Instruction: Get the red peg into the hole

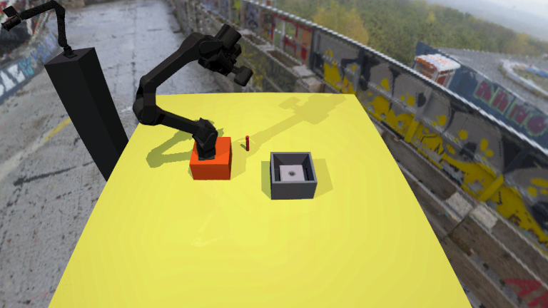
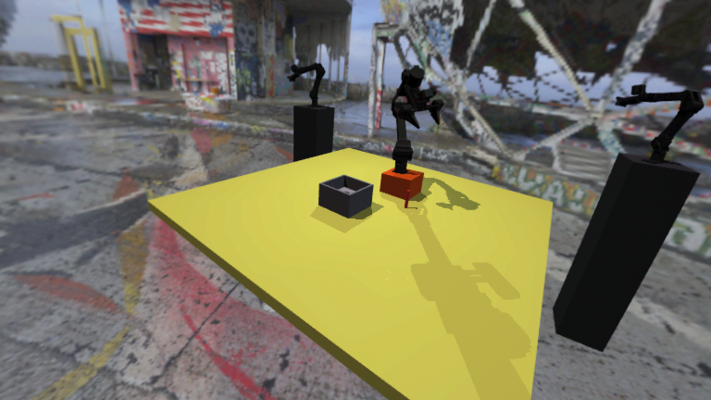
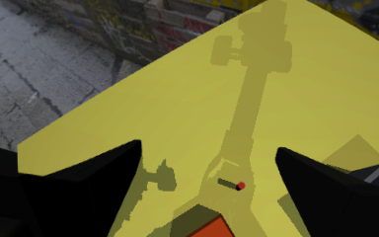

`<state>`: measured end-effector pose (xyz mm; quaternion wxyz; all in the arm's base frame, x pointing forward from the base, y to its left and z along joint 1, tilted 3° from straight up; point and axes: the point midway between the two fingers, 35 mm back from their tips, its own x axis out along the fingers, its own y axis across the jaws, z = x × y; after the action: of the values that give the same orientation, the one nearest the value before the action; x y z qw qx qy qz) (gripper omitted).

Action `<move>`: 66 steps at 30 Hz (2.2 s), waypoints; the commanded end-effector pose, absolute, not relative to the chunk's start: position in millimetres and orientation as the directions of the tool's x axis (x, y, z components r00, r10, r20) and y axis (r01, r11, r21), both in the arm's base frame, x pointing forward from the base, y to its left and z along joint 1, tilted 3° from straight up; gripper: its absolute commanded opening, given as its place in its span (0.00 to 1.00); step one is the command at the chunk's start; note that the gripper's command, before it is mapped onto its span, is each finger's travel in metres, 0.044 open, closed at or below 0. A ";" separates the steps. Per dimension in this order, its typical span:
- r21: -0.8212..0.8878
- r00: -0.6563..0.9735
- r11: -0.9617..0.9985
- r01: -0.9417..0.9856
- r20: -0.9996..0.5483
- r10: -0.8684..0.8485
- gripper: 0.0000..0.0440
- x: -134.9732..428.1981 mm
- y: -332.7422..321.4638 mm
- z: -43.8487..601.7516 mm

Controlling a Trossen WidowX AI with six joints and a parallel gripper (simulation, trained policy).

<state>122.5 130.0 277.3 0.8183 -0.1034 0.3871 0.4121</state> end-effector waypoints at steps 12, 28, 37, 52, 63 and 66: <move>0.250 0.272 0.872 -0.421 -0.883 0.384 1.00 147.3 123.2 224.8; 0.122 0.106 0.991 0.045 -0.987 0.117 0.97 162.8 108.3 164.5; -0.034 -0.005 0.954 0.296 -0.999 -0.034 0.93 167.3 98.0 128.4; -0.230 -0.120 0.775 0.588 -0.973 -0.197 0.86 171.9 87.5 67.6; -0.227 -0.100 0.678 0.699 -0.970 -0.221 0.84 175.8 89.6 21.9; -0.208 -0.081 0.665 0.718 -0.973 -0.217 0.83 177.1 91.3 9.7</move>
<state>176.2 91.1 17.9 0.6460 0.1889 0.6488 -0.3550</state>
